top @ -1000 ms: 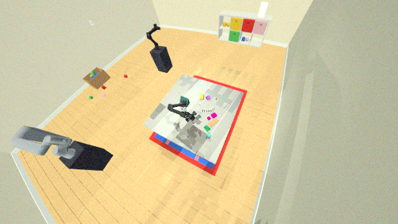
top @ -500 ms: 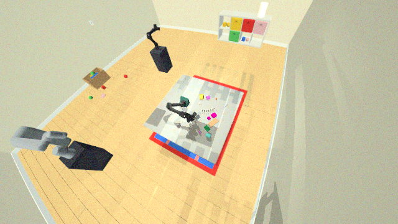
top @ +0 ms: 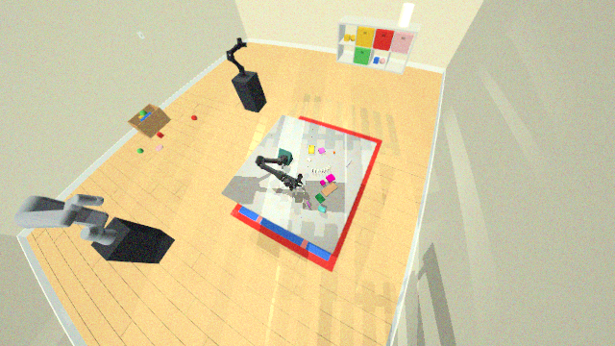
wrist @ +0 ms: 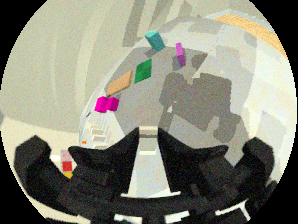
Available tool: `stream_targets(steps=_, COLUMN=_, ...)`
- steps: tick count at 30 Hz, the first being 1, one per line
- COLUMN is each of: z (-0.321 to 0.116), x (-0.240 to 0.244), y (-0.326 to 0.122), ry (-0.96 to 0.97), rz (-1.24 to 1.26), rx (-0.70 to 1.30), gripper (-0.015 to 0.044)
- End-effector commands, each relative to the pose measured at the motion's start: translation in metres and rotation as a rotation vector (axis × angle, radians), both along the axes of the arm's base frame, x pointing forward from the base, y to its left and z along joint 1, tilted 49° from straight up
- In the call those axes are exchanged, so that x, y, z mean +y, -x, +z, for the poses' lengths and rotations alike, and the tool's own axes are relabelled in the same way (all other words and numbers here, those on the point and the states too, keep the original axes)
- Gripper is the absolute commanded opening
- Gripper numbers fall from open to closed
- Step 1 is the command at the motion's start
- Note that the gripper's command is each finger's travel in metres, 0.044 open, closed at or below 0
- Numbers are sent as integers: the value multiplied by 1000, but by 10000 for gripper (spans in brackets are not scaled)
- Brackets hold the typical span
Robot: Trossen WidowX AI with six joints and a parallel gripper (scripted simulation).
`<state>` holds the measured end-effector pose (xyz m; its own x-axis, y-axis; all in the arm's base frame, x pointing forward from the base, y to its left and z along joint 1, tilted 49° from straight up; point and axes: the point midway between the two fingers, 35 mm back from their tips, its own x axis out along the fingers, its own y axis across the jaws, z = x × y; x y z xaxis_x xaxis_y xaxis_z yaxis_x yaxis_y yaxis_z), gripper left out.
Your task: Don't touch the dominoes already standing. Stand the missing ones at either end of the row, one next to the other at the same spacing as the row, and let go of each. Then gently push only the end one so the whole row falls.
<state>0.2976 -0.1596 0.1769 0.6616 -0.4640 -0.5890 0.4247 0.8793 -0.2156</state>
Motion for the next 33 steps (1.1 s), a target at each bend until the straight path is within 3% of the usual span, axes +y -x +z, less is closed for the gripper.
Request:
stream_targets(steps=1, z=0, x=-3, y=2, ry=41, rz=49, rx=-64, gripper=107)
stream_targets(steps=33, z=35, x=7, y=48, ry=616, rz=331, rx=-437, gripper=107)
